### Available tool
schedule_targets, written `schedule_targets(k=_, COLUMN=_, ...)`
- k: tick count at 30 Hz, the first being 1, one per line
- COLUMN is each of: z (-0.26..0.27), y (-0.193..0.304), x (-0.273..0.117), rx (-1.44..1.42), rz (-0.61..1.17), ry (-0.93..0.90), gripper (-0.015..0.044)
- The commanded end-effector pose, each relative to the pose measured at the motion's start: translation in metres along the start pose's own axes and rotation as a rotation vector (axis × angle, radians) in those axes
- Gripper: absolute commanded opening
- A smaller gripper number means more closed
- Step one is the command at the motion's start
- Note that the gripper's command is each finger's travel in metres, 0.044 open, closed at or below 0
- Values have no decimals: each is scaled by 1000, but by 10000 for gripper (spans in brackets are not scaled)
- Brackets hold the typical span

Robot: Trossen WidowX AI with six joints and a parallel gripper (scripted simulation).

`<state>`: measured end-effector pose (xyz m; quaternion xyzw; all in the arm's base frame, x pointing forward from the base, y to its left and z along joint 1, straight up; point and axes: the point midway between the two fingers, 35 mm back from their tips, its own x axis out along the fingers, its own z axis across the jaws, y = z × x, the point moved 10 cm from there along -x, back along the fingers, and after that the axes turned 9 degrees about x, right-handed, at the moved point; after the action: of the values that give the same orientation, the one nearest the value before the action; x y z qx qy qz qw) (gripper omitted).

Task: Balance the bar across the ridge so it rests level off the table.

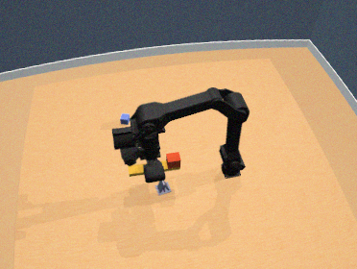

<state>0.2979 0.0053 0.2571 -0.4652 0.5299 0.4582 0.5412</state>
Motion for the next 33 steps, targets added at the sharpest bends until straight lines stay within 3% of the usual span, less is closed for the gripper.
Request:
schedule_targets(k=1, z=15, y=4, x=-2, rx=-109, rz=-9, ry=0, gripper=0)
schedule_targets(k=33, z=30, y=7, x=38, rx=-162, rz=-9, ry=-1, gripper=0)
